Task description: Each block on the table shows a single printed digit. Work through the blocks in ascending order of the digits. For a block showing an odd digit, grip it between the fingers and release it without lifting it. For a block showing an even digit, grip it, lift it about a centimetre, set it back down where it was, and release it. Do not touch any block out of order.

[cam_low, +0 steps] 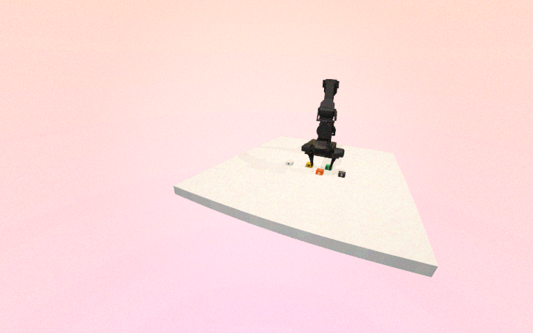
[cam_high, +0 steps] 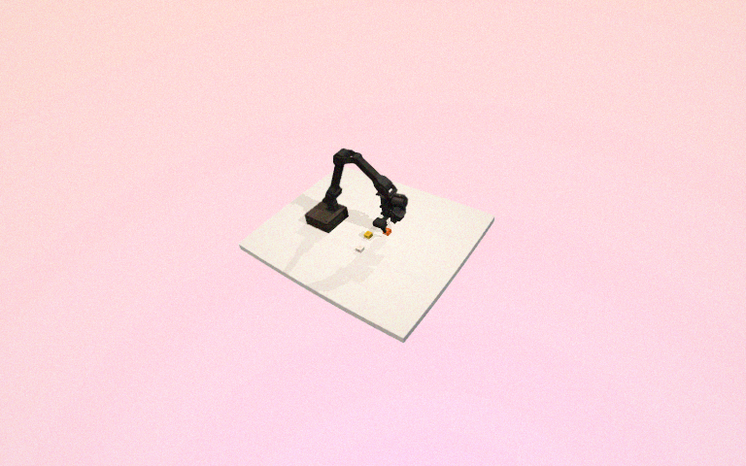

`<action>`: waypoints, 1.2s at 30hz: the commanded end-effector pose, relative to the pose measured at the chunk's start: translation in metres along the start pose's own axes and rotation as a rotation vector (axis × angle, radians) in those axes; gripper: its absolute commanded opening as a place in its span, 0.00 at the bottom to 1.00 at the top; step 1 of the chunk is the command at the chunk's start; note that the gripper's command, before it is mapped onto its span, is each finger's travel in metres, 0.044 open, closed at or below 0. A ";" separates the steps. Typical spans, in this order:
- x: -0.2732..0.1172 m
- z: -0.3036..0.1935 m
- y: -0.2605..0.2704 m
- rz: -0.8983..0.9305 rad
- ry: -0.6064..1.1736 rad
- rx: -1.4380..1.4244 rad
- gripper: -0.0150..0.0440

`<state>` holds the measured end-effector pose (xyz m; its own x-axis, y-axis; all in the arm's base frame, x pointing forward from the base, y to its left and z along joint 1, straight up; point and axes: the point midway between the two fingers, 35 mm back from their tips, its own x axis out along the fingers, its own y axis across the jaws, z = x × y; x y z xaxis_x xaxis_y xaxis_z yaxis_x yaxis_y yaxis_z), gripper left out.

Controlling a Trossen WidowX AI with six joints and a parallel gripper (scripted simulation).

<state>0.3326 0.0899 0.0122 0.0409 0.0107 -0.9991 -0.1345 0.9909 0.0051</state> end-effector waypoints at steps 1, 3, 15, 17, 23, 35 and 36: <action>0.012 -0.004 0.000 -0.002 0.016 0.004 0.93; 0.015 -0.004 0.000 -0.002 0.016 0.004 0.93; 0.027 -0.005 0.000 -0.002 0.016 0.004 0.89; 0.027 -0.005 0.000 -0.002 0.016 0.004 0.80; 0.027 -0.005 0.000 -0.002 0.016 0.004 0.53; 0.027 -0.005 0.000 -0.002 0.016 0.004 0.46; 0.027 -0.005 0.000 -0.002 0.016 0.004 0.46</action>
<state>0.3300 0.0892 -0.0133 0.0286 0.0074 -0.9996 -0.1344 0.9909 0.0035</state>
